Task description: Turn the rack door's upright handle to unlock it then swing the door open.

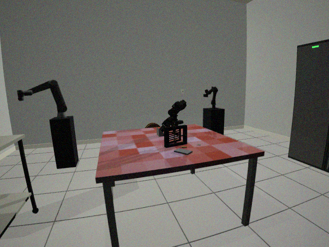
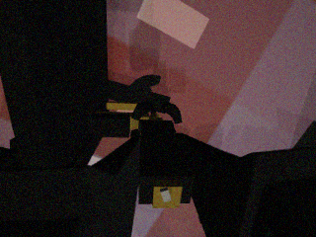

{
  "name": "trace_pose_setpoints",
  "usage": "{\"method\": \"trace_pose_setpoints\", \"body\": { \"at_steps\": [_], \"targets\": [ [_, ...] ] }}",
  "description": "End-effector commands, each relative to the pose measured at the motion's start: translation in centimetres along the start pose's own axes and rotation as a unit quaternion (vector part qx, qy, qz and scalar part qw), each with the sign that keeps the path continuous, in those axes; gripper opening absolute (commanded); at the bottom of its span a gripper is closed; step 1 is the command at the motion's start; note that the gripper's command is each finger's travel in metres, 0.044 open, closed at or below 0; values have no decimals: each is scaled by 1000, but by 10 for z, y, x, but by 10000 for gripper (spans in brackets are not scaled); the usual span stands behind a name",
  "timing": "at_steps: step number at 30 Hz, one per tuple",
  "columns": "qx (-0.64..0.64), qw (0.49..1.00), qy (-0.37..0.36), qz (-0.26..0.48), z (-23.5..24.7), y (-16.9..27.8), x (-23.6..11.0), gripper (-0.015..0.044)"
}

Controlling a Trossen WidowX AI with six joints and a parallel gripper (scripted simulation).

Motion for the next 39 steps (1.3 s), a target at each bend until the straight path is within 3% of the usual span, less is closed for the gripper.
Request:
{"method": "trace_pose_setpoints", "body": {
  "at_steps": [1,39],
  "targets": [
    [-52,999,-1,-4,-7,-1,1,14],
    [-329,944,2,-4,-78,-36,1,14]
  ]
}}
Point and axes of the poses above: the point midway between the two fingers, 35 mm back from their tips, its own x axis out along the fingers, its own z axis across the jaws, y = z × x, the point moved 3 cm from there along -x, back along the fingers, and after that the axes turned 6 degrees about -x, right-handed, at the moved point
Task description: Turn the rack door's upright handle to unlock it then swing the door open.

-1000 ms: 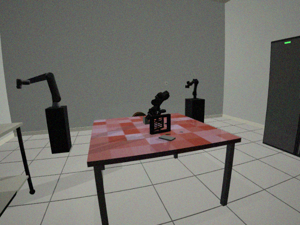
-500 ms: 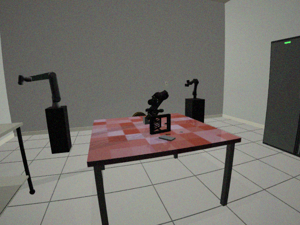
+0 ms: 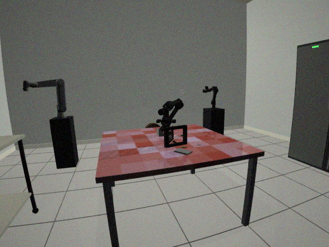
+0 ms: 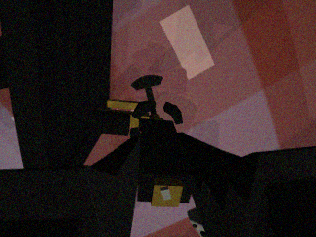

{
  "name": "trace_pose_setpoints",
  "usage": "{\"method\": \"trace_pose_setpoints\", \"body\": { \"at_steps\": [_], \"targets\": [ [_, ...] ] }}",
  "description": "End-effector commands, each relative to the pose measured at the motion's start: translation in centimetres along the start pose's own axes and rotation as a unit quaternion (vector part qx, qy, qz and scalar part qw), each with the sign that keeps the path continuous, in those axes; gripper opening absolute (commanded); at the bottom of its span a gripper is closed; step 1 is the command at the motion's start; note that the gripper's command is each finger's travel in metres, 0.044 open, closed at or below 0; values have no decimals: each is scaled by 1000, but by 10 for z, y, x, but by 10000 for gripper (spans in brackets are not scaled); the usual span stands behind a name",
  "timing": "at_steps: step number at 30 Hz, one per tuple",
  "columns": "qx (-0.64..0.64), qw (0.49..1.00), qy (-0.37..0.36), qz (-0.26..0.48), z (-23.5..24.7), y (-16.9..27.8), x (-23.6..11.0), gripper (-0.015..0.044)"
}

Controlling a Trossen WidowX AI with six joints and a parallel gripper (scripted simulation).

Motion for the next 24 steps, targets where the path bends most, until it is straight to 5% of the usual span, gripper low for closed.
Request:
{"method": "trace_pose_setpoints", "body": {
  "at_steps": [1,24],
  "targets": [
    [-45,999,-1,0,-11,-2,1,14],
    [-228,974,1,-1,-62,-18,1,14]
  ]
}}
Point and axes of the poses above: the point midway between the two fingers, 35 mm back from their tips, its own x axis out along the fingers, its own z axis across the jaws, y = z × x, the point moved 3 cm from there along -x, back along the fingers, and after that the axes turned 6 degrees about -x, right-handed, at the moved point
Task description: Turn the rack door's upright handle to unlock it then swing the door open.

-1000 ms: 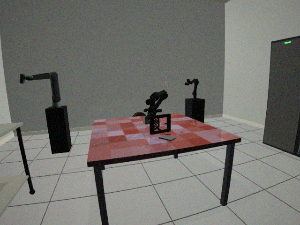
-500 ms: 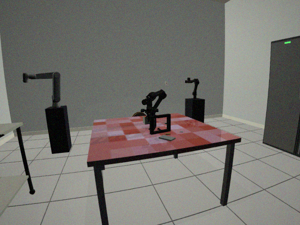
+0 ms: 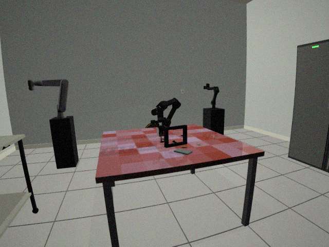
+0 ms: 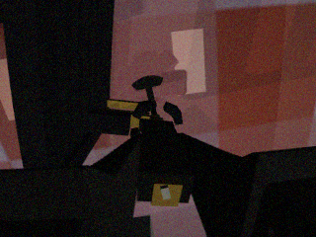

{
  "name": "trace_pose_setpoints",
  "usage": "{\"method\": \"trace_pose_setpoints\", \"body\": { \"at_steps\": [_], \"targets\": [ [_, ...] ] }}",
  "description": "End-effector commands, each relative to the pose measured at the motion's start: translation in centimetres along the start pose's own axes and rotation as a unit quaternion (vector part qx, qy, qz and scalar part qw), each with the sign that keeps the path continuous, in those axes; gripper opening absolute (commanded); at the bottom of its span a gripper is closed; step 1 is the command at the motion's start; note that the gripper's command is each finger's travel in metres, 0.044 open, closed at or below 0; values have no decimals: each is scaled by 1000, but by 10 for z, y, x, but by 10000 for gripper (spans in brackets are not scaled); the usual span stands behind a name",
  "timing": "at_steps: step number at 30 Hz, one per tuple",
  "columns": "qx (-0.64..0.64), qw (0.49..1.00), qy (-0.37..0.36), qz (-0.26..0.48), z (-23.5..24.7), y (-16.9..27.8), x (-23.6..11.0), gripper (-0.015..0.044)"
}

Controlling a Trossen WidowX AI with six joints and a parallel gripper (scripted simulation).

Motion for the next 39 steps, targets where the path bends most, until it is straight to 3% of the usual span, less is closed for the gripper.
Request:
{"method": "trace_pose_setpoints", "body": {
  "at_steps": [1,22,39],
  "targets": [
    [-47,999,1,3,-12,-2,1,14],
    [-213,977,2,2,-58,-17,0,14],
    [-217,976,2,2,-59,-18,0,14]
  ]
}}
Point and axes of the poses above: the point midway between the two fingers, 35 mm back from their tips, its own x axis out along the fingers, its own z axis across the jaws, y = z × x, the point moved 3 cm from there along -x, back along the fingers, and after that the axes turned 6 degrees about -x, right-handed, at the moved point
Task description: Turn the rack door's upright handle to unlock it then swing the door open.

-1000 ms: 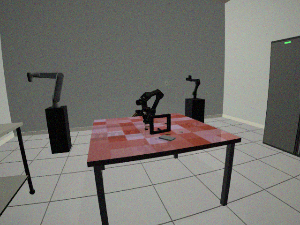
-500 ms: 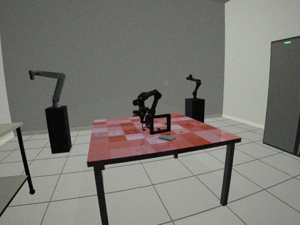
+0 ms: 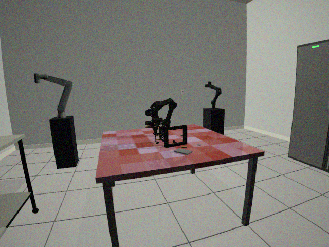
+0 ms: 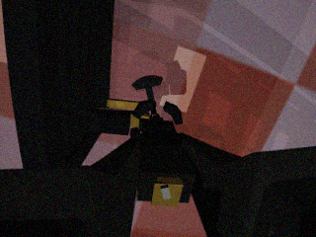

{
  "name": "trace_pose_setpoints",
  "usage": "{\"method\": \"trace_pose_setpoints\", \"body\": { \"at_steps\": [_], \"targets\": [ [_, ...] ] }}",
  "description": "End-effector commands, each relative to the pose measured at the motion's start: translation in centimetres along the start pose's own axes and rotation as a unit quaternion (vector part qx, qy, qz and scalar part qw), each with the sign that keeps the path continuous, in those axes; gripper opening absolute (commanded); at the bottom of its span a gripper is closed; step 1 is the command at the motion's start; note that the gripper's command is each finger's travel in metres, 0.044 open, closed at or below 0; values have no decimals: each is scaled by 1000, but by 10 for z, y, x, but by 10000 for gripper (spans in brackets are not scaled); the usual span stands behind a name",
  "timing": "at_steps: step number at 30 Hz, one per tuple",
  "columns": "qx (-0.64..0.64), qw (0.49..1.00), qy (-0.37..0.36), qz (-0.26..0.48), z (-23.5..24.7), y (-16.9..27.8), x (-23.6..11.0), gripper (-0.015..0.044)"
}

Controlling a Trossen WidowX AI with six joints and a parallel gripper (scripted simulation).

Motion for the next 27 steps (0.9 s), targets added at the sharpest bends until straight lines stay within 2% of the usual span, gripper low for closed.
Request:
{"method": "trace_pose_setpoints", "body": {
  "at_steps": [1,10,11,27],
  "targets": [
    [-5,1000,-1,2,-1,0,1,40],
    [-5,1000,-1,2,-1,0,1,277],
    [-5,1000,-1,2,-1,0,1,287],
    [-1,1000,10,0,-1,-1,-22,287]
  ]
}}
Point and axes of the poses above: the point midway between the two fingers, 35 mm back from their tips, its own x axis out along the fingers, its own z axis across the jaws, y = z × x, the point moved 3 cm from there along -x, back along the fingers, and after that the axes turned 6 degrees about -x, right-handed, at the moved point
